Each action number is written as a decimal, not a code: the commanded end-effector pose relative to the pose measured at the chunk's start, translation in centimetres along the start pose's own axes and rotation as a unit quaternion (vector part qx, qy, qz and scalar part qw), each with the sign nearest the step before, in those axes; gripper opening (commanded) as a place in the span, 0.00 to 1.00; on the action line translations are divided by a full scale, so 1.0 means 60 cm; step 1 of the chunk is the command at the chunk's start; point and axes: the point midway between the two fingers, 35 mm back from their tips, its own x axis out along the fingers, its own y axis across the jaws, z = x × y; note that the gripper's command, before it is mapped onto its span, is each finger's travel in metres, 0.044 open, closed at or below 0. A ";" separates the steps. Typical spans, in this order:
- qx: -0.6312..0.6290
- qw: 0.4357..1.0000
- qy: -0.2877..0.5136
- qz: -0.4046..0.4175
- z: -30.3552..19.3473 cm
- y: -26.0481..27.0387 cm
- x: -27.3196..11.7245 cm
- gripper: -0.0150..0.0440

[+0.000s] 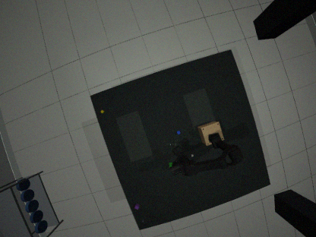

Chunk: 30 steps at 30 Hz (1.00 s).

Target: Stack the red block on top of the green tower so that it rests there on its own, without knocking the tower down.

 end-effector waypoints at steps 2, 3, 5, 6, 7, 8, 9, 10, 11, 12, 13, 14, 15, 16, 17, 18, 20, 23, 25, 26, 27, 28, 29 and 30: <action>0.000 1.000 -0.001 0.000 0.001 0.000 -0.005 0.25; 0.000 1.000 0.000 0.001 0.001 0.000 -0.008 0.25; -0.001 1.000 0.002 0.001 0.000 0.000 -0.011 0.25; -0.001 1.000 0.002 0.001 0.002 0.000 -0.011 0.25; -0.001 1.000 0.002 0.001 0.005 0.001 -0.012 0.25; -0.001 1.000 0.002 0.001 0.010 0.003 -0.013 0.25; -0.001 1.000 0.002 0.001 0.017 0.005 -0.014 0.25; -0.001 1.000 0.001 0.002 0.024 0.007 -0.015 0.25; -0.001 1.000 0.001 0.002 0.030 0.009 -0.016 0.25; -0.001 1.000 0.001 0.002 0.037 0.011 -0.017 0.25; -0.001 1.000 0.001 0.002 0.044 0.013 -0.017 0.25; -0.001 1.000 0.001 0.002 0.050 0.016 -0.018 0.25; -0.001 1.000 0.001 0.002 0.057 0.018 -0.019 0.25; -0.001 1.000 0.001 0.002 0.063 0.021 -0.019 0.25; -0.001 1.000 0.000 0.002 0.070 0.023 -0.020 0.25; -0.001 1.000 0.000 0.002 0.076 0.026 -0.020 0.25; -0.001 1.000 0.000 0.002 0.089 0.032 -0.021 0.25; -0.001 1.000 0.000 0.002 0.108 0.041 -0.022 0.25; -0.001 1.000 -0.001 0.003 0.120 0.047 -0.022 0.25; -0.001 1.000 -0.001 0.003 0.126 0.050 -0.021 0.25; -0.001 1.000 -0.001 0.003 0.132 0.054 -0.021 0.25; -0.001 1.000 -0.001 0.003 0.138 0.057 -0.021 0.25; -0.001 1.000 -0.001 0.003 0.144 0.061 -0.021 0.25; -0.001 1.000 -0.001 0.003 0.150 0.064 -0.020 0.25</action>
